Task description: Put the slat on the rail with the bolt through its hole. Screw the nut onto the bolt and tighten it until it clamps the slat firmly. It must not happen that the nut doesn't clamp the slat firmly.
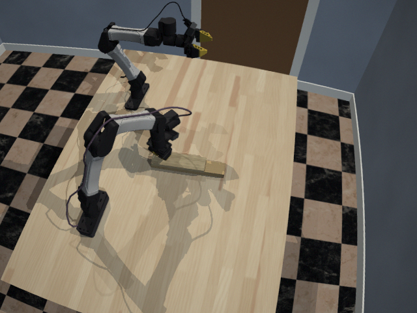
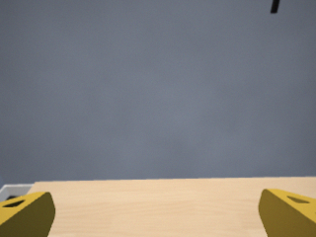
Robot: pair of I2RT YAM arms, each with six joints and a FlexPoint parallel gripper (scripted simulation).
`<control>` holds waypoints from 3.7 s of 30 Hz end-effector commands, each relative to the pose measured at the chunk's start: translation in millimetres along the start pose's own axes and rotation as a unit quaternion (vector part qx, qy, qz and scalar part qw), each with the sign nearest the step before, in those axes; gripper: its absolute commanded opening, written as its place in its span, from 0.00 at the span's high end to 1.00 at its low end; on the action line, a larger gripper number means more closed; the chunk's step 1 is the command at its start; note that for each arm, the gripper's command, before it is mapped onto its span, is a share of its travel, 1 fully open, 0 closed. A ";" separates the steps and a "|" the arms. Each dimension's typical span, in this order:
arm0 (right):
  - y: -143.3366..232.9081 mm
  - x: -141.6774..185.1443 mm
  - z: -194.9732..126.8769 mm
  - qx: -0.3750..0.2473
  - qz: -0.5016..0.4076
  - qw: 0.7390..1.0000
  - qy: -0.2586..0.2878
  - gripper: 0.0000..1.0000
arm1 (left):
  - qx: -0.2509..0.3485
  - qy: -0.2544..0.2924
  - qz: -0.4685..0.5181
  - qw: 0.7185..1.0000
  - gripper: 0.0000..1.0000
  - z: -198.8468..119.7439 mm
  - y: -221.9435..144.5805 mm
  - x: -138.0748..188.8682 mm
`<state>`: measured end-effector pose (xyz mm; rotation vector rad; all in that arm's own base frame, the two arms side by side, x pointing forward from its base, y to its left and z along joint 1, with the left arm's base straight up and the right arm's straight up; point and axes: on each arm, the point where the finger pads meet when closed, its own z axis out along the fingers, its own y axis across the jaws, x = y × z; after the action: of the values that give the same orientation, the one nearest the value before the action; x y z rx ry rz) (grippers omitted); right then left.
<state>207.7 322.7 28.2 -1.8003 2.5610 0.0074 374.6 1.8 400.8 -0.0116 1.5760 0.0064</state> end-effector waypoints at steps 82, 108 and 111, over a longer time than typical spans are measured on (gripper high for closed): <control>1.1 -0.7 7.2 -0.007 -0.479 0.878 0.008 0.64 | 0.001 -0.010 0.001 1.000 0.00 -1.9 -0.7 -7.5; 0.0 -3.0 -3.2 0.000 -0.476 0.879 0.001 0.86 | 0.001 -0.010 0.001 1.000 0.00 -1.9 -0.7 -7.5; 0.0 -3.0 -3.2 0.000 -0.476 0.879 0.001 0.86 | 0.001 -0.010 0.001 1.000 0.00 -1.9 -0.7 -7.5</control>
<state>208.2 322.5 28.5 -2.8143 1.4041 -0.0031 374.6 1.8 400.8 -0.0116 1.5760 0.0064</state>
